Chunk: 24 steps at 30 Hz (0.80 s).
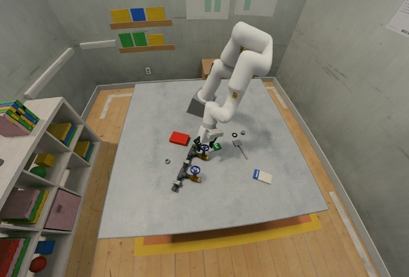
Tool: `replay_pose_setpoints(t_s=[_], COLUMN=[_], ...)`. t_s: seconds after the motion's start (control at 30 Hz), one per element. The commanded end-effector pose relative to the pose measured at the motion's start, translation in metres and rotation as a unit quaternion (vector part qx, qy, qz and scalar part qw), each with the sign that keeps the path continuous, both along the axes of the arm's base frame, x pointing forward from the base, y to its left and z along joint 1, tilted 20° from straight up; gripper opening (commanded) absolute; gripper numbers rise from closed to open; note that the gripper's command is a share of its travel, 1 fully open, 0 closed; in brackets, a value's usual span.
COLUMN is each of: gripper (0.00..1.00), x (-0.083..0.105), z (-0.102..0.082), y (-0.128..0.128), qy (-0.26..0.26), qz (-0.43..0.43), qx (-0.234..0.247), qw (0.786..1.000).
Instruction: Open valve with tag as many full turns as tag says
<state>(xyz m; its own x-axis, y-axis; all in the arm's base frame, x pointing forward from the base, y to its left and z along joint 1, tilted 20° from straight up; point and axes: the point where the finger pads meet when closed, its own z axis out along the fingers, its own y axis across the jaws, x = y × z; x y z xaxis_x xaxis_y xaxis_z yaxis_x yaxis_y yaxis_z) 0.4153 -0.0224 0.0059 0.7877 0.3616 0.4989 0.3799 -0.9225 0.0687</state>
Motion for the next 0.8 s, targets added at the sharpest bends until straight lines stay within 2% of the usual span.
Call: replay_pose_setpoints(t_s=[0.0,0.07,0.1,0.23,0.4,0.57,0.63,0.67,0.77], gripper=[1.0,1.0,1.0,1.0,1.0,1.0,1.0,1.0,1.0], x=[0.0009,0.0009,0.0009,0.0009,0.0009,0.0009,0.0009,0.0009,0.0009], z=[0.001,0.001,0.001,0.001,0.001,0.001,0.001,0.001,0.001], y=[-0.0004,-0.0004,-0.0004,-0.0004,-0.0004,-0.0004,-0.0004,-0.0004,-0.0004], qy=[0.031,0.031,0.039,0.044,0.053,0.062,0.062,0.069,0.073], qz=[-0.118,-0.118,-0.178,-0.245,-0.345,-0.439,-0.439,-0.49,-0.529], qx=[0.067,0.067,0.098,0.131,0.18,0.228,0.228,0.255,0.274], qw=[0.99,0.99,0.978,0.96,0.92,0.867,0.867,0.831,0.8])
